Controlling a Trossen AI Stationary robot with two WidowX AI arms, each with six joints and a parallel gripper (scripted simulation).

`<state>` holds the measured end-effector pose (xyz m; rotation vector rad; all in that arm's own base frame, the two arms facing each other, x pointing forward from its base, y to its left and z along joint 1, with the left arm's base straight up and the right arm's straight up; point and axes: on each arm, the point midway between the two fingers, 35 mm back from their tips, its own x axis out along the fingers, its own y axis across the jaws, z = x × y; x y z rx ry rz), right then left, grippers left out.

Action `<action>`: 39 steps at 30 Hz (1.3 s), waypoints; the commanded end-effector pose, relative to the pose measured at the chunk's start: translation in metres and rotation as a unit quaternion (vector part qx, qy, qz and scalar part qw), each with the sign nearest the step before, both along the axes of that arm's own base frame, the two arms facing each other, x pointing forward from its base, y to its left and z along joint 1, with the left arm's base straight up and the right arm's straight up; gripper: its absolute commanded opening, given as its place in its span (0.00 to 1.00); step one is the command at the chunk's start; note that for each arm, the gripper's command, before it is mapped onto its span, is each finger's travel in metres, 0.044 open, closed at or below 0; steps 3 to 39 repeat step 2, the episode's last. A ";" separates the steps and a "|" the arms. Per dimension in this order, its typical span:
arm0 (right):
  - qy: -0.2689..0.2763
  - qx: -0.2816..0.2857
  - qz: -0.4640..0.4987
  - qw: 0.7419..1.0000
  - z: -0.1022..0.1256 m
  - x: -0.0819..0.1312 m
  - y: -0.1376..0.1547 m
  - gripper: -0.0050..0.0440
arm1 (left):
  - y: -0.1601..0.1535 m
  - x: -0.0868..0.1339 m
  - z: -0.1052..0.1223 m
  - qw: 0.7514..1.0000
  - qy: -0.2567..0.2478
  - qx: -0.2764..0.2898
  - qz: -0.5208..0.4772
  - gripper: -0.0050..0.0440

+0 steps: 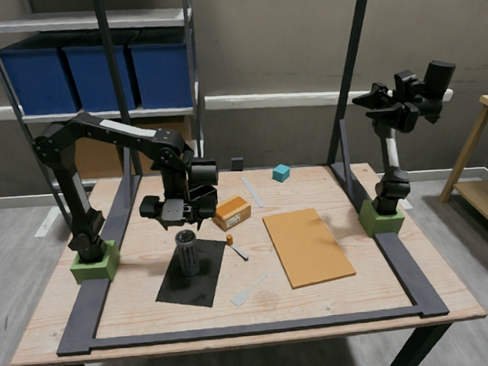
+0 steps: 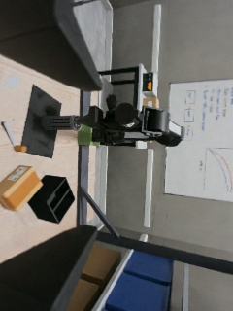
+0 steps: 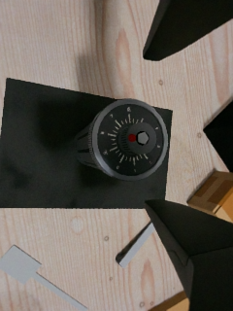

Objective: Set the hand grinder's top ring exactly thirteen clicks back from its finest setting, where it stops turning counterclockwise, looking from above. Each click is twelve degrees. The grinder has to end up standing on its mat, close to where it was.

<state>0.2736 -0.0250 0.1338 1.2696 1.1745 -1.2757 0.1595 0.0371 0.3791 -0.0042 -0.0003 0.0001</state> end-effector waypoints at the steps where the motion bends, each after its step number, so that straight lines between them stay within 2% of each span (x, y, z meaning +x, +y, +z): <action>1: -0.018 -0.002 -0.001 1.000 0.009 0.003 -0.001 0.92 | 0.000 0.000 0.003 1.000 -0.001 0.004 -0.001 0.92; 39: -0.018 -0.002 -0.001 1.000 0.009 0.003 -0.001 0.92 | 0.000 0.000 0.003 1.000 -0.001 0.004 -0.001 0.92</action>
